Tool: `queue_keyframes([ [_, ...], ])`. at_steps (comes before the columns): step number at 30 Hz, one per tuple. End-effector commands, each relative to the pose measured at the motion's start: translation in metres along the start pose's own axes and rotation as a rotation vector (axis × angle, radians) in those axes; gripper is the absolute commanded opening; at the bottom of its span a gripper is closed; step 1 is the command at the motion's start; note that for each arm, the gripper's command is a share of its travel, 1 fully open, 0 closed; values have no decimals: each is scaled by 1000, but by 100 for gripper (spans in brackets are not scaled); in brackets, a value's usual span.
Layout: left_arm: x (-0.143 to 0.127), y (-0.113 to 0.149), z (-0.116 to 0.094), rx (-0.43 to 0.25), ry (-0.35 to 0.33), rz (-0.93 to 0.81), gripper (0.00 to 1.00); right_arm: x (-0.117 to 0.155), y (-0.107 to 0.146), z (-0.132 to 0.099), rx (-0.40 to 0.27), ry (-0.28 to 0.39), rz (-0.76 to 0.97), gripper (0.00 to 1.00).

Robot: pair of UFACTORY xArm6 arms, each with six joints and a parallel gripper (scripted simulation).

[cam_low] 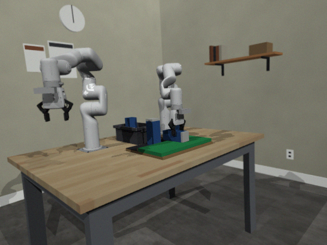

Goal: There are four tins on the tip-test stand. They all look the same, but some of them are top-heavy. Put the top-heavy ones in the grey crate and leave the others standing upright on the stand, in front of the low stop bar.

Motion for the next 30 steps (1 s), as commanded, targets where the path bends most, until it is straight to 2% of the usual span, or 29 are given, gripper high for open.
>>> queue_keyframes([
  [1, 1, -1, 6, 4, 4, 0, 84, 0, -1, -2, 4, 1, 0, 100],
  [6, 1, -1, 14, 4, 4, 0, 84, 0, -1, -2, 4, 1, 0, 100],
  [28, 2, -1, 15, 3, 3, 2, 84, 0, -1, -2, 4, 1, 0, 100],
  [29, 2, -1, 15, 3, 3, 2, 0, 0, -1, -2, 4, 1, 0, 100],
  [30, 2, -1, 15, 3, 3, 2, 0, 0, -1, -2, 4, 1, 0, 100],
])
Point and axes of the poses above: on each arm, the point where the finger pads meet when closed, its own z axis out along the fingers, its own x axis across the jaws, y = z × x, the point moved 6 cm from there along -z, back along the fingers, and after that the axes turned 11 degrees about -z, right-handed, at the moved point
